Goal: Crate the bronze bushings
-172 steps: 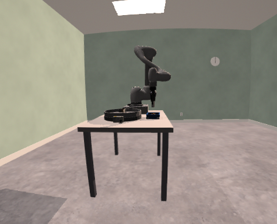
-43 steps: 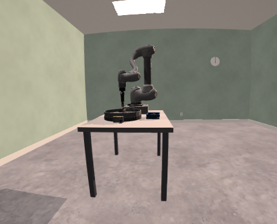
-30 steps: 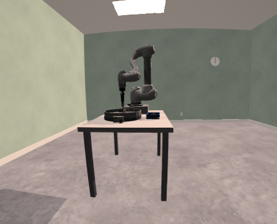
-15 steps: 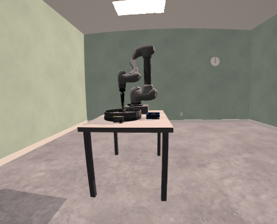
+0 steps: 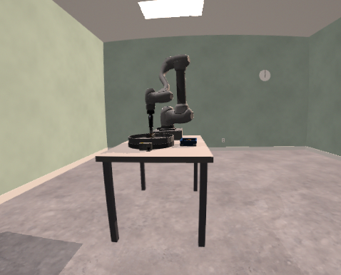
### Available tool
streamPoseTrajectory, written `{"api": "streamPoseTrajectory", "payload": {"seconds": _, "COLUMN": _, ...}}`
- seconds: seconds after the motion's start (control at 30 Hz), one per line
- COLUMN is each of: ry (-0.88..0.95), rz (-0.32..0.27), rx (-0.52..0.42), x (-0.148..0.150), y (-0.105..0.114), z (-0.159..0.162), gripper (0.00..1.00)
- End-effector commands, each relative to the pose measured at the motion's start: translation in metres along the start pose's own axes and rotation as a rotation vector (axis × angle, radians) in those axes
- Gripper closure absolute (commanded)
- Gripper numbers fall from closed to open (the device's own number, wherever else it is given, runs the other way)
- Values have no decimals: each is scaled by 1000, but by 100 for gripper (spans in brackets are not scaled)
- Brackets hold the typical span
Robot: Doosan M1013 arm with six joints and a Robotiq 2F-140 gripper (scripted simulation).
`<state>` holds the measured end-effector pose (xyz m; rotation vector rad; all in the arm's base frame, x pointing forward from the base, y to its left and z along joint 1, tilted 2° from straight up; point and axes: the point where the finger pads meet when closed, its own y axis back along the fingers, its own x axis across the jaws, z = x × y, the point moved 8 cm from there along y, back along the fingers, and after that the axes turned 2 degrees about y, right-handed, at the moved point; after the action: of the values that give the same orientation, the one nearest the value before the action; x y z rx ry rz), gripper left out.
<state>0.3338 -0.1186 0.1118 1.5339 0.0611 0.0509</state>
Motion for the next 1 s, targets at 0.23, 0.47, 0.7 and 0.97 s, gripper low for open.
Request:
{"api": "streamPoseTrajectory", "payload": {"seconds": 0.23, "ry": 0, "rz": 0, "rx": 0, "x": 0, "y": 0, "z": 0, "gripper": 90}}
{"api": "streamPoseTrajectory", "payload": {"seconds": 0.47, "ry": 0, "rz": 0, "rx": 0, "x": 0, "y": 0, "z": 0, "gripper": 90}}
{"api": "streamPoseTrajectory", "payload": {"seconds": 0.7, "ry": 0, "rz": 0, "rx": 0, "x": 0, "y": 0, "z": 0, "gripper": 90}}
{"api": "streamPoseTrajectory", "payload": {"seconds": 0.97, "ry": 0, "rz": 0, "rx": 0, "x": 0, "y": -6, "z": 0, "gripper": 90}}
